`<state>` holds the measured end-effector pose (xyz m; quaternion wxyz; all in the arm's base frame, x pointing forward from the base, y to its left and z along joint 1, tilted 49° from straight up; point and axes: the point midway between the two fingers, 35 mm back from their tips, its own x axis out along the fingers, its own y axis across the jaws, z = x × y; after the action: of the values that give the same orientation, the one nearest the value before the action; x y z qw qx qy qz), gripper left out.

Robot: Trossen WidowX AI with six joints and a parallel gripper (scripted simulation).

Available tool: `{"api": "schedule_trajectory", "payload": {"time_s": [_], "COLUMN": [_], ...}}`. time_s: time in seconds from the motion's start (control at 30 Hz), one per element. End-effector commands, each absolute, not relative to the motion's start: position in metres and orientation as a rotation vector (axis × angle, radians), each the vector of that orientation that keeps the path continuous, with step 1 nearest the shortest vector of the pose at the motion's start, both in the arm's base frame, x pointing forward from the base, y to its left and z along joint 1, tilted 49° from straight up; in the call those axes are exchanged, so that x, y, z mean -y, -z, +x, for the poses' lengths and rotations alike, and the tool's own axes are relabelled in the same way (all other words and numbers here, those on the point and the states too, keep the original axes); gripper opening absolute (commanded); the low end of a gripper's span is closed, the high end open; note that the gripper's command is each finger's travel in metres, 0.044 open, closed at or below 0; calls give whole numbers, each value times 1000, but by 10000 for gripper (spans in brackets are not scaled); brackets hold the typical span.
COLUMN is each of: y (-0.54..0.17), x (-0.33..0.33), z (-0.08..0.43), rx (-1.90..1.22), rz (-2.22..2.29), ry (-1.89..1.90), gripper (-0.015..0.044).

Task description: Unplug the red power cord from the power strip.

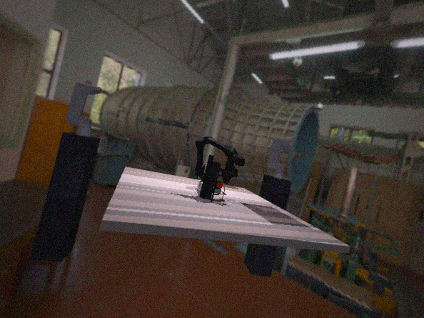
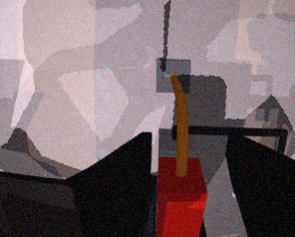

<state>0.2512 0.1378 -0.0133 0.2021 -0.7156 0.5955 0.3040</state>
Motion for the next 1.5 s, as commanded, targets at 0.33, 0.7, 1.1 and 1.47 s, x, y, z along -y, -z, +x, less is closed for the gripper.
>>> {"api": "schedule_trajectory", "payload": {"time_s": [0.33,0.7,1.1,1.47], "y": [-4,-15,-9,-8], "x": [-121,-111,-104,-104], "z": [256,259,260,259], "rx": [-1669,-1670,-1670,-1668], "rz": [-2004,-2005,-2005,-2000], "ry": [-848,-847,-847,-847], "gripper": [160,160,160,55]}}
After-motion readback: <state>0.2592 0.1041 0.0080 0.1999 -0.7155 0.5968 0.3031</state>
